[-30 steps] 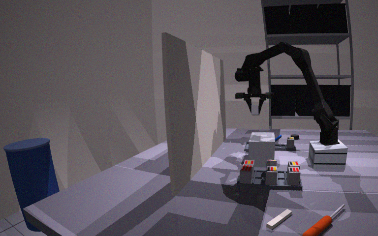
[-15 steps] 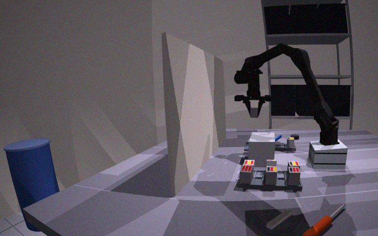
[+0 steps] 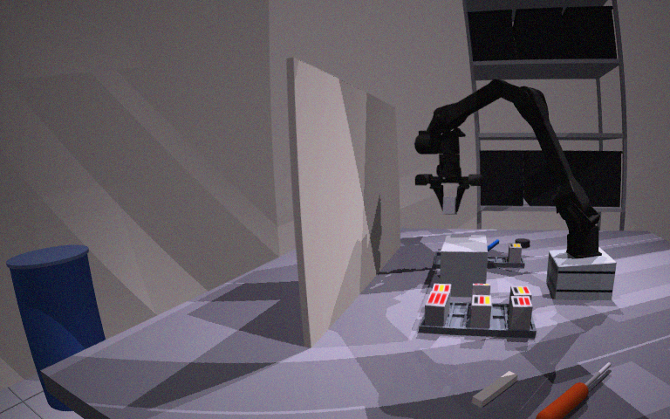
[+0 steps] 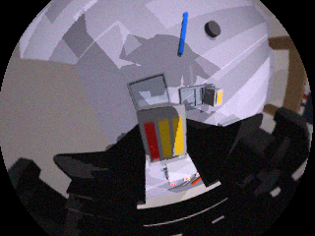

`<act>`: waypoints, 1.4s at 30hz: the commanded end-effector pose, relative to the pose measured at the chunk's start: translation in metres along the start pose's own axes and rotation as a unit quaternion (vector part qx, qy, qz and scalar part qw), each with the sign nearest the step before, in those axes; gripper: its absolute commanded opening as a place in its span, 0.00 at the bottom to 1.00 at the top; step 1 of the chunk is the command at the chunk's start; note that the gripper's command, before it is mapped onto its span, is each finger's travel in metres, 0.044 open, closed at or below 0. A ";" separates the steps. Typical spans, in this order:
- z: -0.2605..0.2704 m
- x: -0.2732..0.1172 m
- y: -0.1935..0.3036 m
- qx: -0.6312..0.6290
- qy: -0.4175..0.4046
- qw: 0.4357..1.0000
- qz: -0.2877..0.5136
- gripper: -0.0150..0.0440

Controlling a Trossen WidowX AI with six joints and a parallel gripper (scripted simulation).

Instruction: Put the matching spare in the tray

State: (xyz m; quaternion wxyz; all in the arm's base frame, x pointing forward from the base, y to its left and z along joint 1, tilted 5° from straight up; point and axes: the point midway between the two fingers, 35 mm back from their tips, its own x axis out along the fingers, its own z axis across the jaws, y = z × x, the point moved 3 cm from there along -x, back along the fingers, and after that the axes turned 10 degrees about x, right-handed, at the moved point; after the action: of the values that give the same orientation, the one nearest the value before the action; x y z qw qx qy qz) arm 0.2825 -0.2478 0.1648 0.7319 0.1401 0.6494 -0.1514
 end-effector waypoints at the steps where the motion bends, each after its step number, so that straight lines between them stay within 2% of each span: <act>1: 0.000 0.006 0.000 0.001 0.003 1.000 -0.001 0.25; 42: 0.002 0.046 -0.001 0.001 0.003 1.000 -0.001 0.25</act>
State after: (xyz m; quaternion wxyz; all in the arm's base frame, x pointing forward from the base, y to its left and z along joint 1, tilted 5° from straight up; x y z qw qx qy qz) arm 0.2892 -0.2516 0.1241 0.7320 0.1401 0.6493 -0.1514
